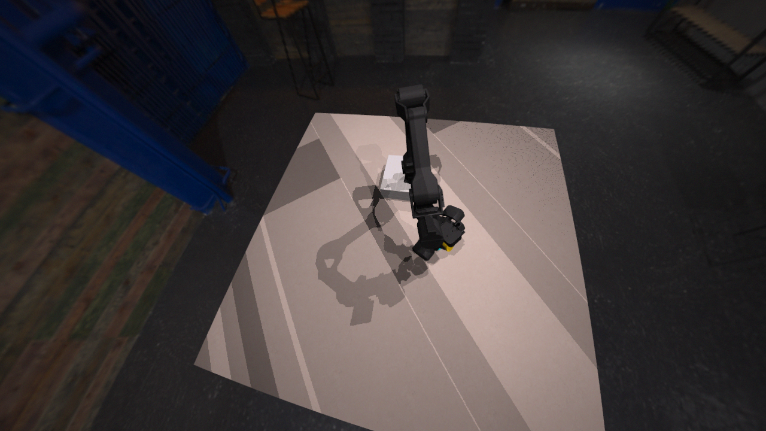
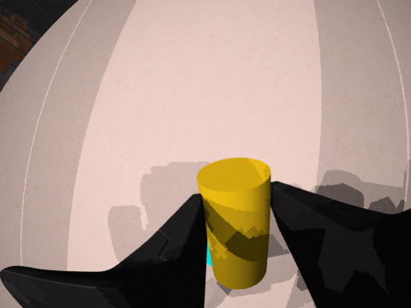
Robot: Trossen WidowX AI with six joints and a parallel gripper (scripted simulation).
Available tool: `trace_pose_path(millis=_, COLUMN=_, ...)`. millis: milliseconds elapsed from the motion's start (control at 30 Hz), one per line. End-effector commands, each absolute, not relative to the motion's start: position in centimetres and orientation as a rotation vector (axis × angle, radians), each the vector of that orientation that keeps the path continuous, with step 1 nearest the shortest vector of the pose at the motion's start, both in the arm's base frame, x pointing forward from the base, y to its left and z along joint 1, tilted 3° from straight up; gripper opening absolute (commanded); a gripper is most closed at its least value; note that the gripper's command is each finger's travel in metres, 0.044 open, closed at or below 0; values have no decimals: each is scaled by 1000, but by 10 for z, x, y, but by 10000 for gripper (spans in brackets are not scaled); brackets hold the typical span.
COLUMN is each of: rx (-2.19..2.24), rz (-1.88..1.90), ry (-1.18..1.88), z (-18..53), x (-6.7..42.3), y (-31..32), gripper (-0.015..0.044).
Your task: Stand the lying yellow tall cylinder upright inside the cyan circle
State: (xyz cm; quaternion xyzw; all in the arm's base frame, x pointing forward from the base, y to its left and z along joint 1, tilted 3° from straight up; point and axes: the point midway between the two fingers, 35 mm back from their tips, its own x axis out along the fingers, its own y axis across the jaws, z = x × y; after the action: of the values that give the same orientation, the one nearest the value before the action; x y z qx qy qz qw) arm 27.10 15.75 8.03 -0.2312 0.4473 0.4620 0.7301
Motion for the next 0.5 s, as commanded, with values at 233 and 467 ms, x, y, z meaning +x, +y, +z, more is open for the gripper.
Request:
trace_pose_path(millis=233, rx=-445, rz=1033, ry=933, z=76, x=273, y=157, gripper=105)
trace_pose_path(millis=467, rx=-410, rz=1042, ry=894, z=76, x=275, y=156, gripper=105)
